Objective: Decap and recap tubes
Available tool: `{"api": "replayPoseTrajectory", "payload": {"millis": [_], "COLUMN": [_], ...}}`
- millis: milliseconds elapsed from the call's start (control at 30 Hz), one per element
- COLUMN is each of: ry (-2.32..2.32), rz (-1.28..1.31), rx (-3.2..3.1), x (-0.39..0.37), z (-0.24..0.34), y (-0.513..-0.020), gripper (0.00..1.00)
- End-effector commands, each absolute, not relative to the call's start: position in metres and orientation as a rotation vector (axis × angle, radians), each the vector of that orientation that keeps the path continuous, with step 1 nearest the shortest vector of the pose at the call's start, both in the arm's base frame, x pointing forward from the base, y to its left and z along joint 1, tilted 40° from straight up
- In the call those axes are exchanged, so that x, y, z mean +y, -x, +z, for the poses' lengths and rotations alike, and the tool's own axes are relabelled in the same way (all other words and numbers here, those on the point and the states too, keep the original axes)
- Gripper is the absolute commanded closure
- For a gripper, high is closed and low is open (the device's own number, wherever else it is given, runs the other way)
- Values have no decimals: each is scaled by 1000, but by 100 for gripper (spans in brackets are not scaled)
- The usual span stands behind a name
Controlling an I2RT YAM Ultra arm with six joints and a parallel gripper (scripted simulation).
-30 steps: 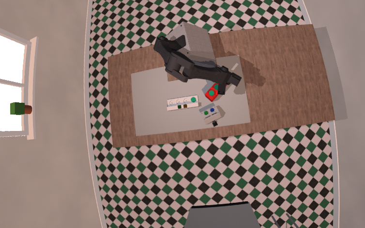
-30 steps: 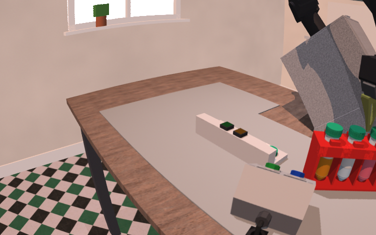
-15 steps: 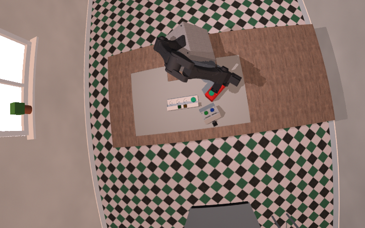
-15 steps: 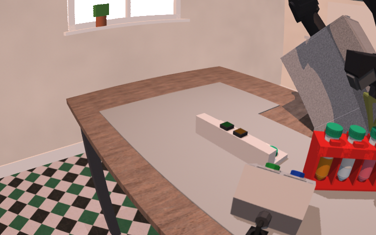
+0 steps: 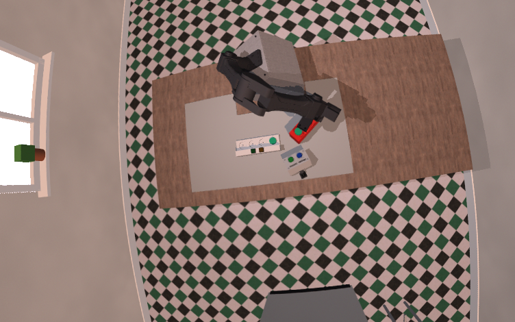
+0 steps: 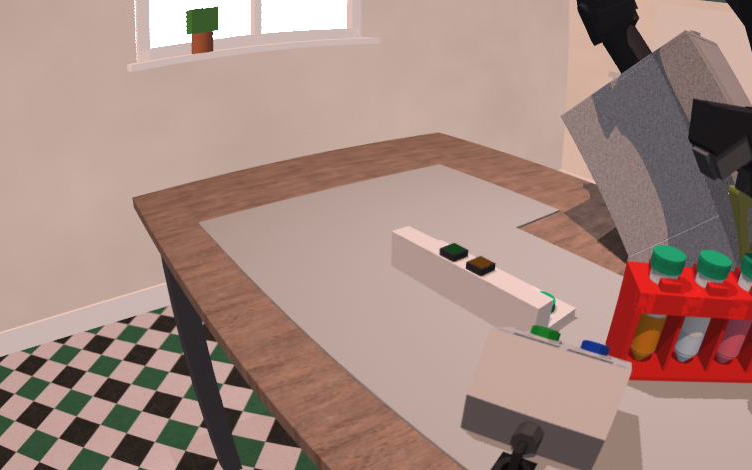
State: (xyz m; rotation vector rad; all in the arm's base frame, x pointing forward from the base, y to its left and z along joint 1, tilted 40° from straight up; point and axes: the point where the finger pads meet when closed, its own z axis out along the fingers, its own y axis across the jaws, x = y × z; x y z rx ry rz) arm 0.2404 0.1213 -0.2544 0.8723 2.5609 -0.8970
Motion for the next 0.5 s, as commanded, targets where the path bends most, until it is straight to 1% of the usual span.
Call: {"api": "replayPoseTrajectory", "payload": {"millis": [0,400,467], "ry": [-751,60,60], "rz": [-907,-1040,-1040], "rx": [2620,2888,2888], "x": [126,127,127], "z": [-253,-253,-253], "y": [-242,-242,-242], "gripper": [100,100,100]}}
